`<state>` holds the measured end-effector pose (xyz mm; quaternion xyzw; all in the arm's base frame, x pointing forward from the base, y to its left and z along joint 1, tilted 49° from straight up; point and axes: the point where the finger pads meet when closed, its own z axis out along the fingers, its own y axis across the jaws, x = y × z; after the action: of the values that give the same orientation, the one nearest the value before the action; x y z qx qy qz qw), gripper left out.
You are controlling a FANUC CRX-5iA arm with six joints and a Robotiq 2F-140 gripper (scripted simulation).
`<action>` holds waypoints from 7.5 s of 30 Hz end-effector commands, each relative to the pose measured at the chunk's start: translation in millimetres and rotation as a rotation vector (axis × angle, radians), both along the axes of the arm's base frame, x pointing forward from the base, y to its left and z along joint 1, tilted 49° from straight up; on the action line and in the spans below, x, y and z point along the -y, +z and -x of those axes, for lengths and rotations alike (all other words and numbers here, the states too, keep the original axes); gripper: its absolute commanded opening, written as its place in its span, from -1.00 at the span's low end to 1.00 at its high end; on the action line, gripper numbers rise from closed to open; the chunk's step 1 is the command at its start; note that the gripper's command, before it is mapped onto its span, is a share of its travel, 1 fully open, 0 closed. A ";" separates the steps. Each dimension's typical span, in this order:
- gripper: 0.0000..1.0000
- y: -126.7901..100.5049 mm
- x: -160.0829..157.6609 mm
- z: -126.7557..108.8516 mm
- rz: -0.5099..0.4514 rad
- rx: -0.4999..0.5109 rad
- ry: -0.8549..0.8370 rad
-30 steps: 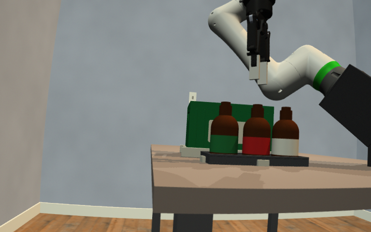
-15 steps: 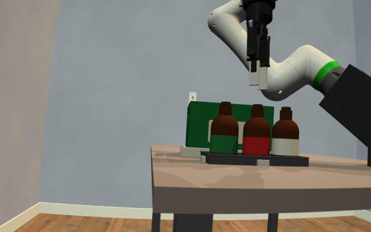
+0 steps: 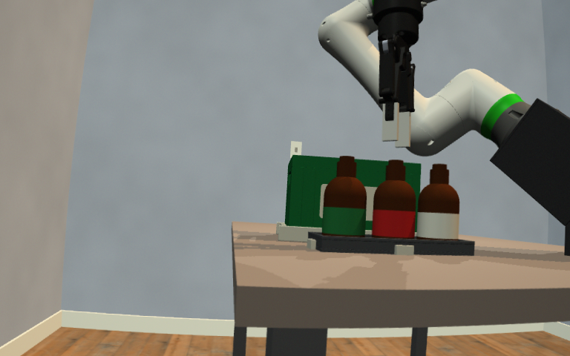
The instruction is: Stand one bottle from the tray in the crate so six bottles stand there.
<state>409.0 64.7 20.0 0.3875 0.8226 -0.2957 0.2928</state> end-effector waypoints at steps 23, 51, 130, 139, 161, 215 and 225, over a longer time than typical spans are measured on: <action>-0.24 -6.1 6.4 -2.5 0.000 0.000 0.000; -0.24 -6.1 6.4 -2.5 0.000 0.000 0.000; -0.24 -33.2 36.0 -13.0 0.000 0.000 0.000; -0.24 -33.2 36.0 -13.0 0.000 0.000 0.000; -1.00 -33.2 36.0 -13.0 0.000 0.000 0.000; -1.00 -33.2 36.0 -13.0 0.000 0.000 0.000; -1.00 -33.2 36.0 -13.0 0.000 0.000 0.000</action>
<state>422.2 28.8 -13.0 0.3874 0.8227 -0.2955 0.2931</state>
